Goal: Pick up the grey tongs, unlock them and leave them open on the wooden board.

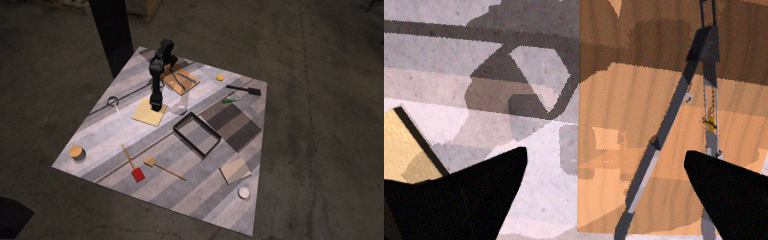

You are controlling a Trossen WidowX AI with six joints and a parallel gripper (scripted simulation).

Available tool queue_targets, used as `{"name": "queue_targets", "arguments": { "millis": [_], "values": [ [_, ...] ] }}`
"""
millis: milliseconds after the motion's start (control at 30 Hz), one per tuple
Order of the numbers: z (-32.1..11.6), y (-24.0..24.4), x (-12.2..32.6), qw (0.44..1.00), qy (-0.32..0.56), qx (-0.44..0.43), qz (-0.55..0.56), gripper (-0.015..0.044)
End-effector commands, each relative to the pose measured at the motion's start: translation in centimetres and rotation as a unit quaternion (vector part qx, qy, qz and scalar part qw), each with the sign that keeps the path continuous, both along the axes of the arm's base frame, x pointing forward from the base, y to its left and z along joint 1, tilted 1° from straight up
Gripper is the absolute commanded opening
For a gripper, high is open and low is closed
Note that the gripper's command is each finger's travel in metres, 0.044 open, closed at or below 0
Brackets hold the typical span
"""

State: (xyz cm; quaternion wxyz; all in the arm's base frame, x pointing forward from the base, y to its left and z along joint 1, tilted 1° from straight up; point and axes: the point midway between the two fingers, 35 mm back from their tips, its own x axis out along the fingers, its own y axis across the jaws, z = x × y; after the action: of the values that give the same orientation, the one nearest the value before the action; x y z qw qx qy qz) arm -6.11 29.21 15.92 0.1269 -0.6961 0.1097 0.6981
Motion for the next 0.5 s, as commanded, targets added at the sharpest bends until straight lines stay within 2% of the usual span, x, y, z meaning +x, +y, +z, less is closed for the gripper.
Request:
{"name": "queue_targets", "arguments": {
  "millis": [0, 267, 467],
  "values": [
    [2.2, -4.8, -0.6, 1.0, -0.003, -0.008, -0.005, 0.044],
    [2.5, -5.0, -0.6, 1.0, -0.003, -0.007, -0.005, 0.044],
    [6.1, -4.7, -0.7, 1.0, 0.004, 0.018, -0.004, 0.044]
  ]
}}
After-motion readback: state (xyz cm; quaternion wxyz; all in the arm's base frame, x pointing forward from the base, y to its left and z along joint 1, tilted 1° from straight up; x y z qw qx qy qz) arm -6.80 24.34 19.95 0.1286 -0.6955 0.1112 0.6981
